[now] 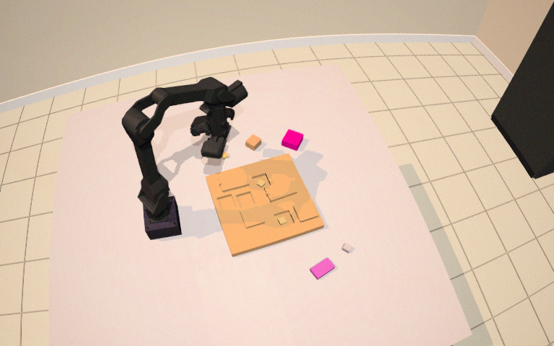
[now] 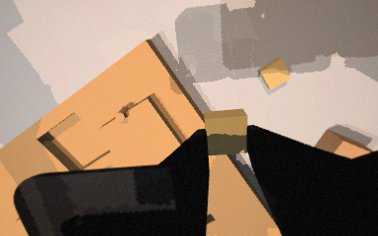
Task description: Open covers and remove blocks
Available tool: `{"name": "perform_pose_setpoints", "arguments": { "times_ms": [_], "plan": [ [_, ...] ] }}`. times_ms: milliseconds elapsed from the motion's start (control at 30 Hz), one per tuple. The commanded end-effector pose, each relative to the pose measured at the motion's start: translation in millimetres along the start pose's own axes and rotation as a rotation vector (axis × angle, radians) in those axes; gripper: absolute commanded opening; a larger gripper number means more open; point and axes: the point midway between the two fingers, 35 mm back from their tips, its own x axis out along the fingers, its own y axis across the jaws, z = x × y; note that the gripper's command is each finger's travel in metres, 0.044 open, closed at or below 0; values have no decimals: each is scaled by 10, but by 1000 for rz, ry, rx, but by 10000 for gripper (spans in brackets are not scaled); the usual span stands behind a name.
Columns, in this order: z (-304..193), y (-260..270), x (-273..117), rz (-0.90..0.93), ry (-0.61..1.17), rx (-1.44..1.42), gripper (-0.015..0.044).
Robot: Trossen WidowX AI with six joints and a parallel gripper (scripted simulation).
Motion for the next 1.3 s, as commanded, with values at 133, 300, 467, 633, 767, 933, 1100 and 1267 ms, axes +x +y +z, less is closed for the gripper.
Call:
{"name": "perform_pose_setpoints", "arguments": {
  "times_ms": [133, 300, 467, 633, 767, 933, 1100, 1267],
  "plan": [
    [292, -153, 0, 3, 0, 4, 80],
    [473, -233, 0, 2, -2, 4, 80],
    [603, -281, -1, 2, -3, 4, 80],
    [599, -292, 56, 2, -3, 4, 80],
    [596, -302, 122, 2, -3, 4, 80],
    [592, -313, 205, 1, -3, 4, 80],
    [589, -322, 288, 1, -3, 4, 80],
    [588, -328, 370, 1, -3, 4, 80]
  ]
}}
